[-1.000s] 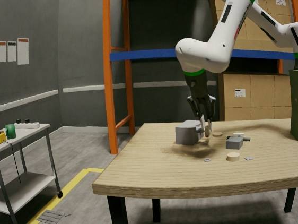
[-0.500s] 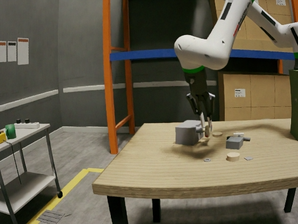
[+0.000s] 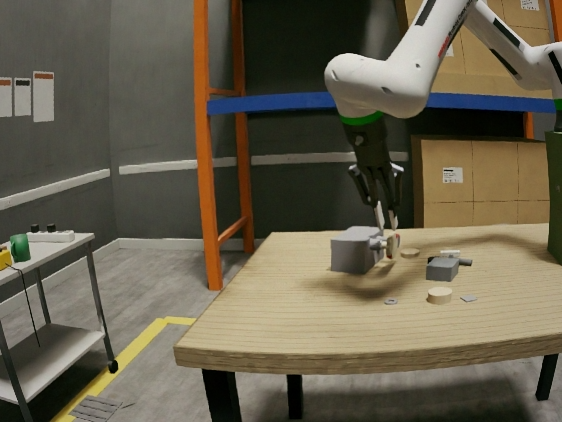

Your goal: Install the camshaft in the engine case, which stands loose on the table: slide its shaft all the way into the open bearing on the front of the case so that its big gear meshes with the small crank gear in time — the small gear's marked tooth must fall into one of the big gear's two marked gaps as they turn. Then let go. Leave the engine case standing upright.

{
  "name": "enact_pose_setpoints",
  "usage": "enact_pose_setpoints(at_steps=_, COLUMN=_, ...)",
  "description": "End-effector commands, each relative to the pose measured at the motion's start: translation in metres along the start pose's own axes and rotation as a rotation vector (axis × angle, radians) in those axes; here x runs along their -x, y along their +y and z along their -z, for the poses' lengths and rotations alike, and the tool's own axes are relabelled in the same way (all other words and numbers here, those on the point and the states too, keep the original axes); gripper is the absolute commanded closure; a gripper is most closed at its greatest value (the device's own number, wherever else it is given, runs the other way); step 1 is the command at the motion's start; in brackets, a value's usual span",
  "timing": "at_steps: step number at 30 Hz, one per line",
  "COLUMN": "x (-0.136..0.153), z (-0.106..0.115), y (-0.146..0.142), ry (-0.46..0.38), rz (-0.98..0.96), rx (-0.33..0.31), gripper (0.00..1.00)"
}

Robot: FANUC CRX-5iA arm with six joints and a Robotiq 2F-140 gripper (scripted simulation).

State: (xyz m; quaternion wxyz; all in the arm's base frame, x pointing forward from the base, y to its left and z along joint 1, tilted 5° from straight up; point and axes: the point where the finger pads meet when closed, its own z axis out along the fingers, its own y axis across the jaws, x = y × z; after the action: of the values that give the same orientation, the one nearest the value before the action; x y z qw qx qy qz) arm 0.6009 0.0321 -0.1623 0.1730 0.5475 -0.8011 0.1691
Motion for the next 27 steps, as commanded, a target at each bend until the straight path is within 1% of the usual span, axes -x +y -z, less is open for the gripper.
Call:
enact_pose_setpoints(at_steps=1, x=0.000, z=0.004, y=-0.001, ry=-0.001, rz=-0.001, rx=-0.001, gripper=0.73)
enact_pose_setpoints(at_steps=16, x=-0.001, z=0.009, y=-0.001, ry=-0.001, rz=-0.001, rx=-0.001, gripper=0.73)
enact_pose_setpoints(at_steps=27, x=-0.010, z=0.024, y=-0.001, ry=-0.001, rz=-0.001, rx=-0.001, gripper=0.73)
